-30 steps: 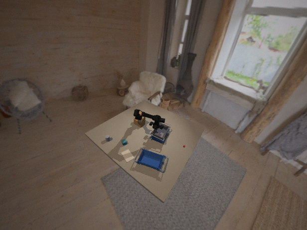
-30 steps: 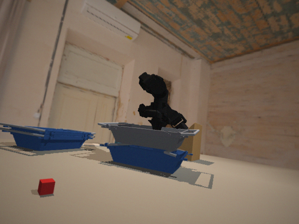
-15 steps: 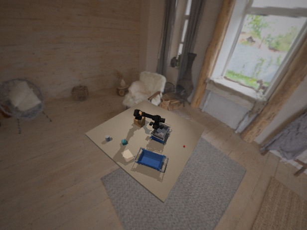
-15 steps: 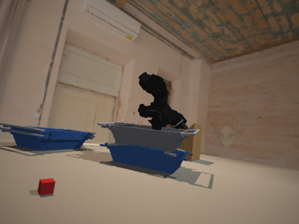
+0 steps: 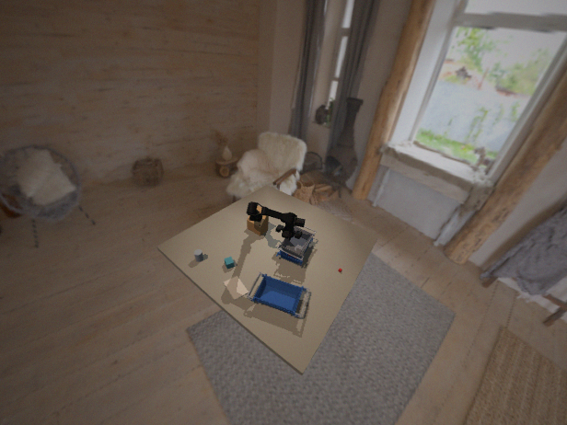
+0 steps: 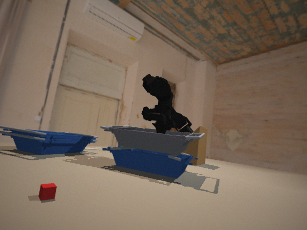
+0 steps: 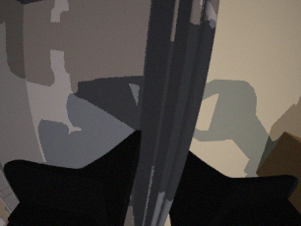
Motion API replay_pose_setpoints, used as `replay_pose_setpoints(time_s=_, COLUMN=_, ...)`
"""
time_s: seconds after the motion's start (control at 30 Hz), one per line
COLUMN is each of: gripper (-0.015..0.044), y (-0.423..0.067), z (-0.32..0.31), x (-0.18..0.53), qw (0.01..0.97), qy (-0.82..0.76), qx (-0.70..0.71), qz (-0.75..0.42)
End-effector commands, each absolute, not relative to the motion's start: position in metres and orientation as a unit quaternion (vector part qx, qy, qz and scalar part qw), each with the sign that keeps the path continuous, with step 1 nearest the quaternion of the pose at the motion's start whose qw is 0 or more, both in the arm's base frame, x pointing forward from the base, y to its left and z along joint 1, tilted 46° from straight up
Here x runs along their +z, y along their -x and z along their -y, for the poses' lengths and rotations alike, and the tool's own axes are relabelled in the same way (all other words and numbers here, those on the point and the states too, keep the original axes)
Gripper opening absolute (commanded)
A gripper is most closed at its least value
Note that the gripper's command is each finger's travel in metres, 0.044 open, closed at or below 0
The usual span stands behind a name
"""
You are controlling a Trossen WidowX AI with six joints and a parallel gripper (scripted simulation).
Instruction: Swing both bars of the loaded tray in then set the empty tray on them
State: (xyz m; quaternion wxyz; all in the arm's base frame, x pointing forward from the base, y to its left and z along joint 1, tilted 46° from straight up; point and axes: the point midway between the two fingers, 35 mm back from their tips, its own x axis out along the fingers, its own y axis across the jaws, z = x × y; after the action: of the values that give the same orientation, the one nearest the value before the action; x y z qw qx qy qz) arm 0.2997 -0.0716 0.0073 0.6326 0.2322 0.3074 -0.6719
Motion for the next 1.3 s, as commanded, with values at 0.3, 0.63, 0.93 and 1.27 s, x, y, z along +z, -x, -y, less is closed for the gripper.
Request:
replay_pose_setpoints(time_s=0.3, gripper=0.0, y=-0.2905, z=0.0816, x=-0.0004, qw=0.626, qy=-0.224, qx=-0.678, qz=-0.314)
replay_pose_setpoints(time_s=0.63, gripper=0.0, y=-0.2905, z=0.0816, x=-0.0004, qw=0.626, qy=-0.224, qx=-0.678, qz=-0.314)
replay_pose_setpoints(time_s=0.93, gripper=0.0, y=-0.2905, z=0.0816, x=-0.0004, qw=0.626, qy=-0.224, qx=-0.678, qz=-0.314)
replay_pose_setpoints(time_s=1.27, gripper=0.0, y=-0.2905, z=0.0816, x=-0.0004, qw=0.626, qy=-0.224, qx=-0.678, qz=-0.314)
